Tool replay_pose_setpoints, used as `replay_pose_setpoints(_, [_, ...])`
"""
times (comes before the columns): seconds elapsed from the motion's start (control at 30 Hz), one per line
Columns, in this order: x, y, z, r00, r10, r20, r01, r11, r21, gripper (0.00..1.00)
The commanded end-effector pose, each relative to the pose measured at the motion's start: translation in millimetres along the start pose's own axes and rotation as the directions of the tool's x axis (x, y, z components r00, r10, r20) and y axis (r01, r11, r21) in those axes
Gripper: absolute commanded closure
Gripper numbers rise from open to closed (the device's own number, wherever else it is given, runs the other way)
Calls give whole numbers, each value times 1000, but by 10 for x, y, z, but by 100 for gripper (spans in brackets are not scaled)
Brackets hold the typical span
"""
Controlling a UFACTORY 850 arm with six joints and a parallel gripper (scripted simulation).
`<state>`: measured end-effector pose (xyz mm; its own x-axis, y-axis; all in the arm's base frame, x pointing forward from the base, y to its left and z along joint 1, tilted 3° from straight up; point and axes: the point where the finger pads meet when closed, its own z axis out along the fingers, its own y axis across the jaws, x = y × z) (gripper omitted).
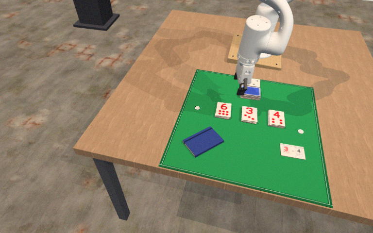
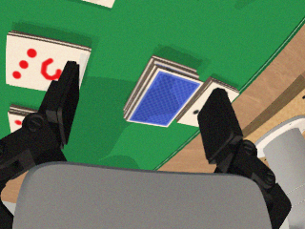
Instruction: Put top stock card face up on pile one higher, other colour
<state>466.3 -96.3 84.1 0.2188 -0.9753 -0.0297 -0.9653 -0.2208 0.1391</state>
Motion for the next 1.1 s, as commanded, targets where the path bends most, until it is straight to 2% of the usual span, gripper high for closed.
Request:
replay_pose_setpoints(0.0, [-210,176,18,998,65,21,-66,996,57,0])
replay_pose_setpoints(0.03, [-210,176,18,998,65,21,-66,996,57,0])
replay_pose_setpoints(0.17, [-449,465,52,986,164,39,-167,978,128,0])
replay_pose_setpoints(0.3, [-525,595,68,978,205,42,-209,966,154,0])
replay_pose_setpoints(0.77, [-532,609,70,977,209,42,-213,965,156,0])
replay_pose_setpoints(0.8, [-532,609,70,977,209,42,-213,965,156,14])
replay_pose_setpoints(1.07, [-533,605,96,977,208,45,-212,965,155,14])
